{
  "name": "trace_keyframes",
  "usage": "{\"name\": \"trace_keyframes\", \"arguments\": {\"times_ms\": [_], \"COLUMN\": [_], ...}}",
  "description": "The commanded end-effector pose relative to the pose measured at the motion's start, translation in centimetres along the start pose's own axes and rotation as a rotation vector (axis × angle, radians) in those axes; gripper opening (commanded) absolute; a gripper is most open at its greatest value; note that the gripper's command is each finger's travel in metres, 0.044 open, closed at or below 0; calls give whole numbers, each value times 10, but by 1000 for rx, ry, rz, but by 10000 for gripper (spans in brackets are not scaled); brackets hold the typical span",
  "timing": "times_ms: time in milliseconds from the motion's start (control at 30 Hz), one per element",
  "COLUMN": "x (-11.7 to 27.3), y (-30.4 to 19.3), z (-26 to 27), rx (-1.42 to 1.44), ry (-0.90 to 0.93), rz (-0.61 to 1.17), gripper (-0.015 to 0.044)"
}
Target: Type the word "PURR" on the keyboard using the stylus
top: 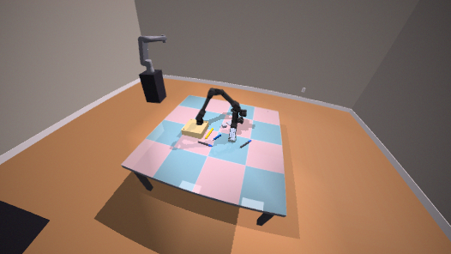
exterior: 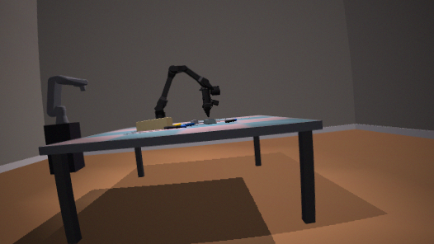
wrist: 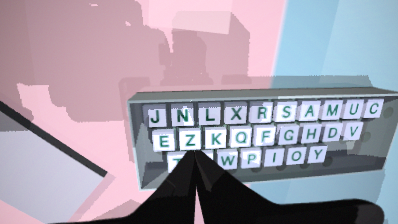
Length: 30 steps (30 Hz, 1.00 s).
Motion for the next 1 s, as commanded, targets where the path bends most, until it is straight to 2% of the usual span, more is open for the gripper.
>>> {"name": "trace_keyframes", "arguments": {"times_ms": [0,100,500,667,967], "x": [-2,-1,-1,-1,-1], "y": [-6,-10,-10,-19,-19], "z": [-38,-60,-63,-123,-125], "rx": [-16,-5,-5,-6,-5], "ry": [-2,-2,-2,-7,-7], "rz": [7,8,8,8,9], "gripper": [0,0,0,0,0]}}
Point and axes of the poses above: the point midway between the two fingers, 35 mm back from their tips, its own x axis back along the fingers, its own z axis across the jaws, y = z × x, the point moved 3 cm from there along x, back along the fingers, and after that the axes turned 8 degrees about x, right-handed, at the moved point
